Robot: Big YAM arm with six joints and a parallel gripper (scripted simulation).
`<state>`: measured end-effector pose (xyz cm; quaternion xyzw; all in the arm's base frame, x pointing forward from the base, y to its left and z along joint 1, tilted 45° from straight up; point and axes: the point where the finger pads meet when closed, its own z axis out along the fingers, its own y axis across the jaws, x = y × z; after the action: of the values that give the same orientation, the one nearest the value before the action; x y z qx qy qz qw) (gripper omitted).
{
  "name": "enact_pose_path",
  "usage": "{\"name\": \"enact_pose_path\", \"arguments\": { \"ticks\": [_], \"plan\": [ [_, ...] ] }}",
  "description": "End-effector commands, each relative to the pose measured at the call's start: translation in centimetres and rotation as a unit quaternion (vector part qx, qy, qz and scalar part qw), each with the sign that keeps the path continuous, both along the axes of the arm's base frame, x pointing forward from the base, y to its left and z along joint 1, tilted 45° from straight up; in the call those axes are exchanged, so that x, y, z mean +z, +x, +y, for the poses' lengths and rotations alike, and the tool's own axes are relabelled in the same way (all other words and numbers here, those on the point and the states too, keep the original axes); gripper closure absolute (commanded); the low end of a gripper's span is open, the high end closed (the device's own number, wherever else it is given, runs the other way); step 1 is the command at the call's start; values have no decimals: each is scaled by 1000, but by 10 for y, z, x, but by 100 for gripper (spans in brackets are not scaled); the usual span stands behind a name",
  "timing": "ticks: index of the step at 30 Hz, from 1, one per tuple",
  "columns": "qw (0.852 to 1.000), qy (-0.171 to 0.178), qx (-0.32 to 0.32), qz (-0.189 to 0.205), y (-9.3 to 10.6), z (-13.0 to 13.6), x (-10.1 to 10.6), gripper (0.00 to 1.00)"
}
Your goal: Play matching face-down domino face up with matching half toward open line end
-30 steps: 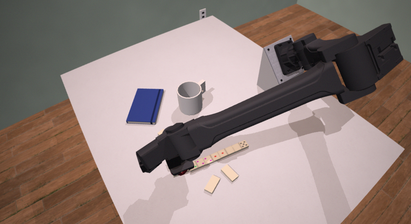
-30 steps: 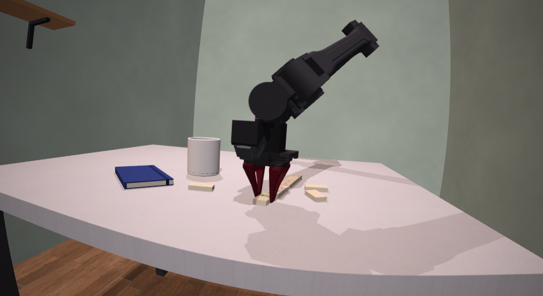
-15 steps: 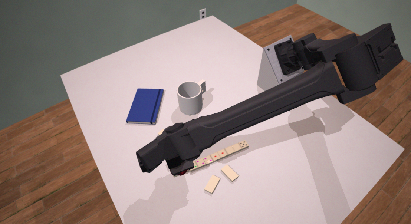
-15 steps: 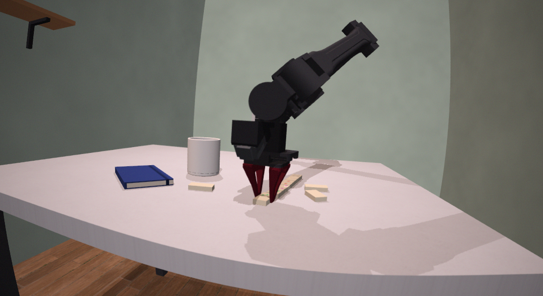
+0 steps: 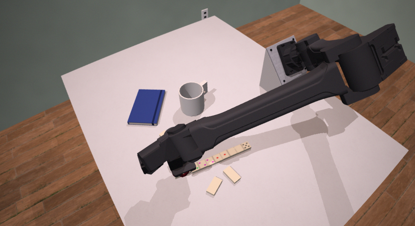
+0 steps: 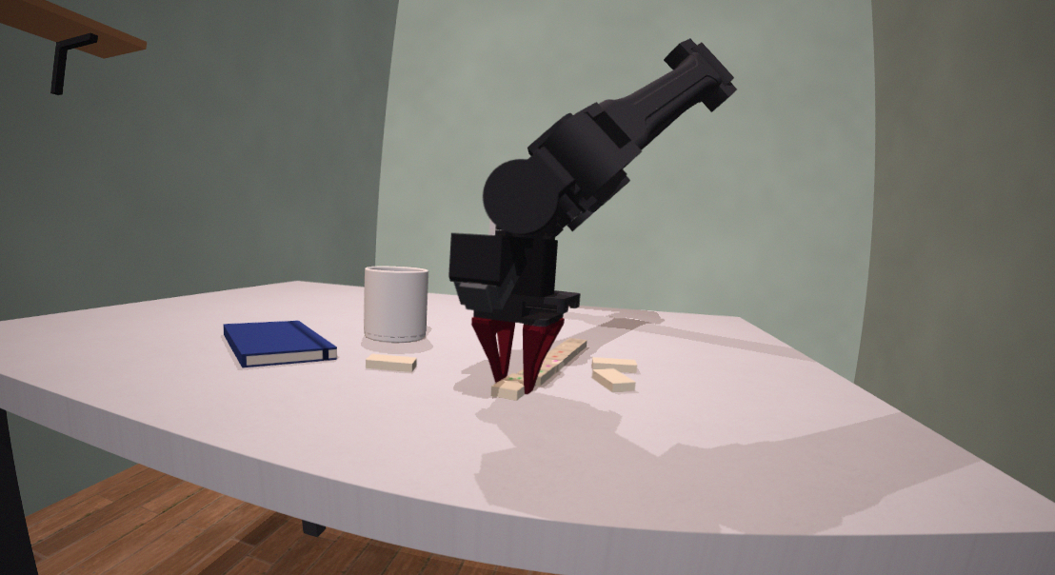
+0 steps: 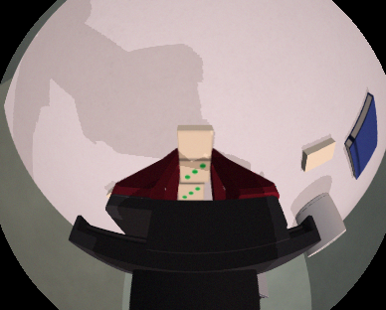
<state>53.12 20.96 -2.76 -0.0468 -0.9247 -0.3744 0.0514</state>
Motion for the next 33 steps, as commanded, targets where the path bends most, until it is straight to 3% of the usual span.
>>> {"name": "enact_pose_path", "arguments": {
  "ticks": [1, 8, 9, 18, 25, 26, 33],
  "plan": [
    [1000, 0, 7, -13, 6, 11, 15, 78],
    [1000, 0, 7, -13, 6, 11, 15, 78],
    [1000, 0, -2, -5, 3, -1, 5, 78],
    [1000, -1, 7, -14, 7, 12, 16, 78],
    [1000, -1, 7, -14, 7, 12, 16, 78],
    [1000, -1, -1, -5, 3, -1, 5, 78],
    [1000, -1, 6, -12, 6, 10, 15, 78]
  ]
}}
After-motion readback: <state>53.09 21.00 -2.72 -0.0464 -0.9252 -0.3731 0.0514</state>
